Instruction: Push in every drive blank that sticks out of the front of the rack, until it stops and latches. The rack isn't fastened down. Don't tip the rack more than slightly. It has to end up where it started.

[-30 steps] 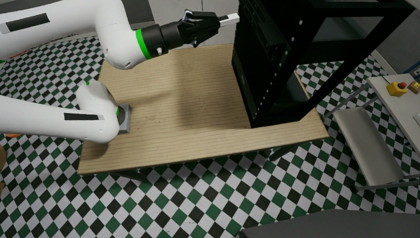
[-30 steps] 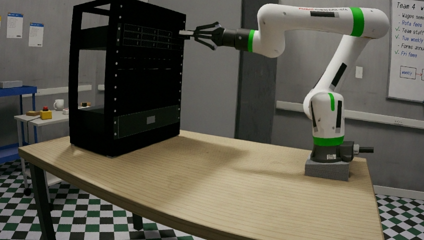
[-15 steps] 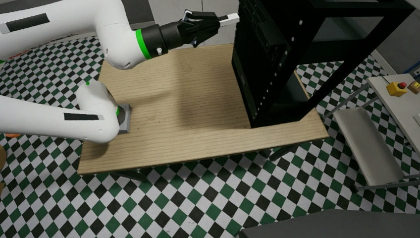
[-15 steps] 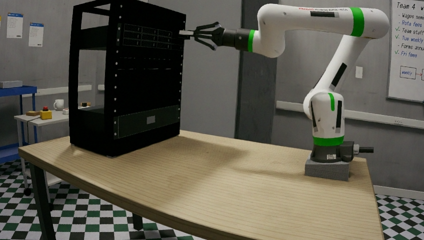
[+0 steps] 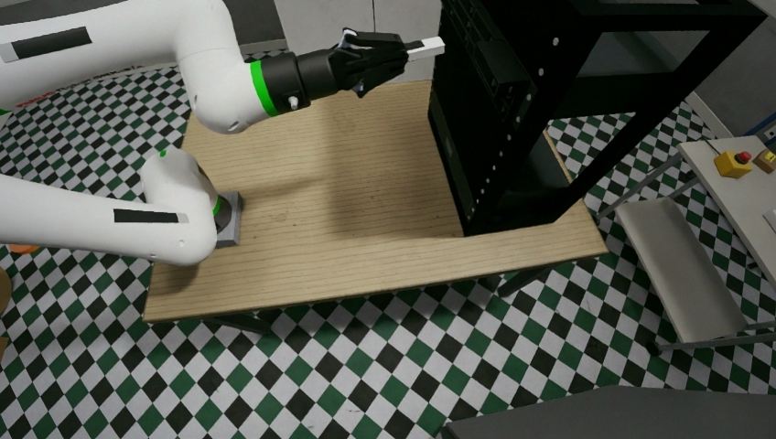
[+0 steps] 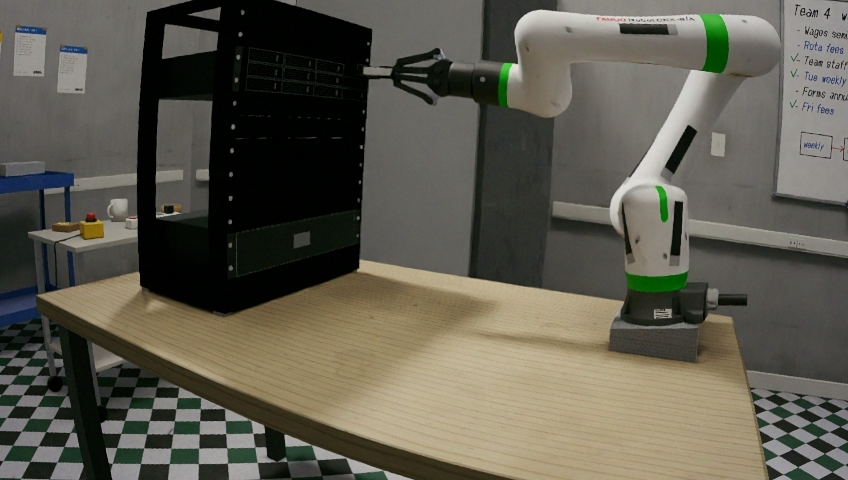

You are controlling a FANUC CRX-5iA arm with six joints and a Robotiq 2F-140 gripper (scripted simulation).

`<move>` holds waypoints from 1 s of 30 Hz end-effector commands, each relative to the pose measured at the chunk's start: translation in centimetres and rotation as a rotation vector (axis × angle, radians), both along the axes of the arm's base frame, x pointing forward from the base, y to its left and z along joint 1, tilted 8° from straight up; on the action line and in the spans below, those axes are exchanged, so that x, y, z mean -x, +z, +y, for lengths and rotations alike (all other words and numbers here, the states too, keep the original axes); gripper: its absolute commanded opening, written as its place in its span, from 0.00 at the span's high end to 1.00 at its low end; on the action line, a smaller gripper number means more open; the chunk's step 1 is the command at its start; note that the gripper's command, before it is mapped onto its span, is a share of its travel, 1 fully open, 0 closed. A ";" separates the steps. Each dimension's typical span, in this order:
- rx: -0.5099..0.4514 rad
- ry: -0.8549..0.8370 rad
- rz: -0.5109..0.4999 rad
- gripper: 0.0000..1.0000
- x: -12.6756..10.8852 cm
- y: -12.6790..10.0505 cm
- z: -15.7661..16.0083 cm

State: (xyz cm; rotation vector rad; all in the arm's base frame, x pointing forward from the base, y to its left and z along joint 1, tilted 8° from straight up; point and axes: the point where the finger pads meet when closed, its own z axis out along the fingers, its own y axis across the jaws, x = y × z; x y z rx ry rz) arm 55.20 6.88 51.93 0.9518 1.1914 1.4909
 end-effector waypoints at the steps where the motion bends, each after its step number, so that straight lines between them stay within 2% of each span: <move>1: 0.017 -0.110 0.072 0.90 -0.2 -0.5 -1.3; 3: 0.017 -0.110 0.072 0.90 -0.2 -0.5 -1.3; 17: 0.017 -0.110 0.072 0.90 -1.5 -4.1 -8.1; 30: 0.017 -0.110 0.072 0.90 -2.1 -4.5 -8.9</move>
